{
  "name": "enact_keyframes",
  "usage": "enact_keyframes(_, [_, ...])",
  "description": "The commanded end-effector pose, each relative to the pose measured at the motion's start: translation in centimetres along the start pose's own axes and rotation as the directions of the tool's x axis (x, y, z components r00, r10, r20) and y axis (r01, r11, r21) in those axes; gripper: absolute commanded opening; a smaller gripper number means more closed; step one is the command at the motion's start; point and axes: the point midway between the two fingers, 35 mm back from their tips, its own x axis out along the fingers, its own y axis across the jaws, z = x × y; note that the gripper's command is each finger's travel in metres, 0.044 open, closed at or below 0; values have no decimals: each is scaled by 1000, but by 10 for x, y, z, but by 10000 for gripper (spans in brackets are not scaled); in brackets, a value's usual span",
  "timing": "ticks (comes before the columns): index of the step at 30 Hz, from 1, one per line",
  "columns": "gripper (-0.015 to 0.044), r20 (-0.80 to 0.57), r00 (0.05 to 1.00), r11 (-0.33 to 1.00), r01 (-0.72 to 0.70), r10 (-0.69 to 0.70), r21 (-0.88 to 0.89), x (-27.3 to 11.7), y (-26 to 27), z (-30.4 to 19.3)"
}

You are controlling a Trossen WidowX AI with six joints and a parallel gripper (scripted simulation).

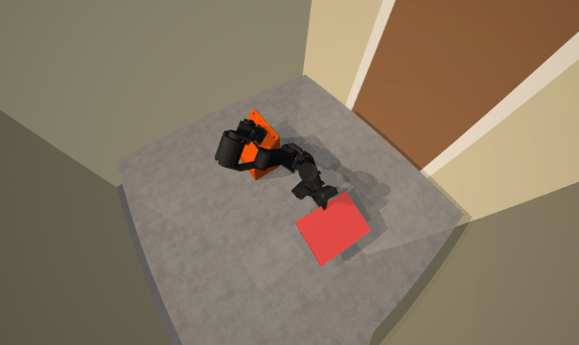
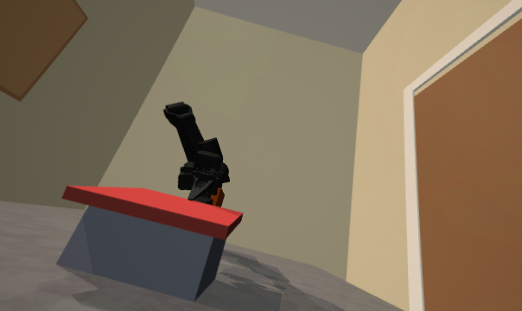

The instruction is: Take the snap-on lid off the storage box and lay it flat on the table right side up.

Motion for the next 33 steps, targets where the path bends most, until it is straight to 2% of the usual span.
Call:
enact_keyframes(1, [0,2,1000,1000,-3,3,3,-4,7,0])
enact_keyframes(33, [0,1,1000,1000,-4,4,5,-19,48,0])
